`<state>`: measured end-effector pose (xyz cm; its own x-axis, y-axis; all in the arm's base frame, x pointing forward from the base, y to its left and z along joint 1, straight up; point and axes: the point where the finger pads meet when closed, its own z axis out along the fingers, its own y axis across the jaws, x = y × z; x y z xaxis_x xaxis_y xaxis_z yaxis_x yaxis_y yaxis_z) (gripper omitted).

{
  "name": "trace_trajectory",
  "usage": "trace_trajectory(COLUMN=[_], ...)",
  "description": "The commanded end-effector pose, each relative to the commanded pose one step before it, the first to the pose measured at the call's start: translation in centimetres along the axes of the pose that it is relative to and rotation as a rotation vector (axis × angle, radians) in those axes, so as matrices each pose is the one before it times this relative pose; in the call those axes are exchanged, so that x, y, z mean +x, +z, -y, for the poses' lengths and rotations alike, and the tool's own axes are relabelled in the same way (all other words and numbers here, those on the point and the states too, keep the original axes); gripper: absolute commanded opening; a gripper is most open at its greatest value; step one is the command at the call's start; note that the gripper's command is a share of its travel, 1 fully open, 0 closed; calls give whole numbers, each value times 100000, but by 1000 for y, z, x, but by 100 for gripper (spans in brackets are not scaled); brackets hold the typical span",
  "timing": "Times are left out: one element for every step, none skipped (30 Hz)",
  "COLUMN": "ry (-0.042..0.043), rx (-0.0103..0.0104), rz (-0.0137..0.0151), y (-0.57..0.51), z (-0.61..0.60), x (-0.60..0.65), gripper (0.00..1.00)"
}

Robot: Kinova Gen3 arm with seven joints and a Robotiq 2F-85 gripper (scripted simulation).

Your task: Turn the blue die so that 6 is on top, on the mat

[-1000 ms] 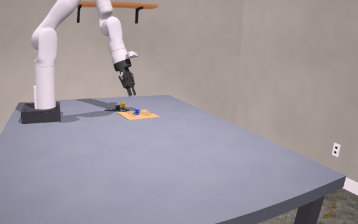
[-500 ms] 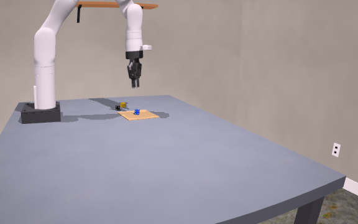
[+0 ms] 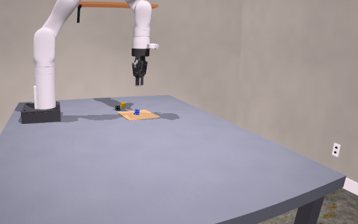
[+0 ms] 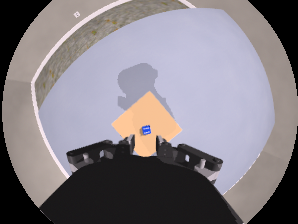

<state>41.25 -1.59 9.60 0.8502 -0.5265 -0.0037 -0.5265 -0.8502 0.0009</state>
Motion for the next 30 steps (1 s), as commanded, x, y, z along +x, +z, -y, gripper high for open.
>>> trace_trajectory(ry=[203, 0, 0, 0, 0, 0, 0, 0, 0, 0, 0, 0, 0, 0, 0, -1, -1, 0, 1, -1, 0, 0, 0, 0, 1, -1, 0, 1, -1, 0], rx=[43, 0, 0, 0, 0, 0, 0, 0, 0, 0, 0, 0, 0, 0, 0, 0, -1, -2, -3, 0, 0, 0, 0, 0, -1, 1, 0, -1, 1, 0], rz=[-50, 0, 0, 0, 0, 0, 0, 0, 0, 0, 0, 0, 0, 0, 0, 0, 0, -1, -1, 0, 0, 0, 0, 0, 0, 0, 0, 0, 0, 0], y=[-24, 0, 0, 0, 0, 0, 0, 0, 0, 0, -2, -12, -30, 0, 0, -54, -82, -113, -145, -178, -210, -239, -266, -289, -307, -321, -329, -331, -329, -319], z=[-45, 0, 0, 0, 0, 0, 0, 0, 0, 0, 0, 0, 0, 0, 0, 0, 0, 0, -1, 0, 0, 0, 0, 0, -1, 1, 0, -1, 1, 0], x=[100, 0, 0, 0, 0, 0, 0, 0, 0, 0, 0, 0, 0, 0, 0, 0, 0, 0, 0, 0, 0, 0, 0, 0, 0, 0, 0, 0, 0, 0], gripper=[35, 100, 100, 100, 100, 100, 100, 100, 100, 100, 100, 100, 100, 100, 100, 100, 100, 100, 100, 100, 100, 100, 100, 100, 100, 100, 100, 100, 100, 100])
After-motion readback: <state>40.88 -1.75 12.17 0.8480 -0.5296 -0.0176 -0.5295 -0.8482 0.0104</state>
